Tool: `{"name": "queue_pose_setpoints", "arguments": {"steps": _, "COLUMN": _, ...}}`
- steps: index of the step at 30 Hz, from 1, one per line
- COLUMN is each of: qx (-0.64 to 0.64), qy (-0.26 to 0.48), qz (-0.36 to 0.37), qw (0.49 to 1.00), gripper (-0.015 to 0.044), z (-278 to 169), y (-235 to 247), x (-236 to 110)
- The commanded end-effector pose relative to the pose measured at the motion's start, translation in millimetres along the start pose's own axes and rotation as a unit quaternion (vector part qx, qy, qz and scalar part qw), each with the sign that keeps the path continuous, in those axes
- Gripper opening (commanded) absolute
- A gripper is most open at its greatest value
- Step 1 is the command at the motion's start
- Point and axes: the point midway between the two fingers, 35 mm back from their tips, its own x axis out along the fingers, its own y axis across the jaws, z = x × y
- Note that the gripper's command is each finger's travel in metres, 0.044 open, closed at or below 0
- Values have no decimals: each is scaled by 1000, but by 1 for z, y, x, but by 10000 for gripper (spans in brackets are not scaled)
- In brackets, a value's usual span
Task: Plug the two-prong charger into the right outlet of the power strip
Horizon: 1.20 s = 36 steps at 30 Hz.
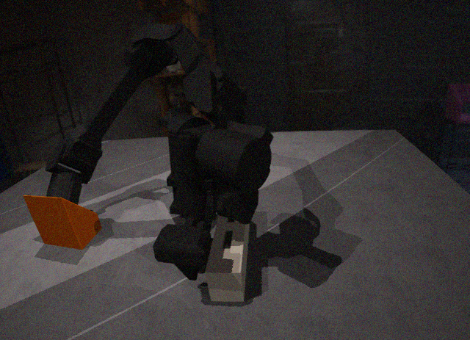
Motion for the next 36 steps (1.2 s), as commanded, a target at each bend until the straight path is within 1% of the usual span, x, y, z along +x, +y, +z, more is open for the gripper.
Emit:
{"name": "queue_pose_setpoints", "arguments": {"steps": 1, "qx": -2, "qy": -2, "qz": 1, "qw": 1000, "gripper": 440, "z": -1, "y": 0, "x": 0}}
{"name": "queue_pose_setpoints", "arguments": {"steps": 36, "qx": -8, "qy": -12, "qz": 0, "qw": 1000, "gripper": 440, "z": -12, "y": 0, "x": 2}}
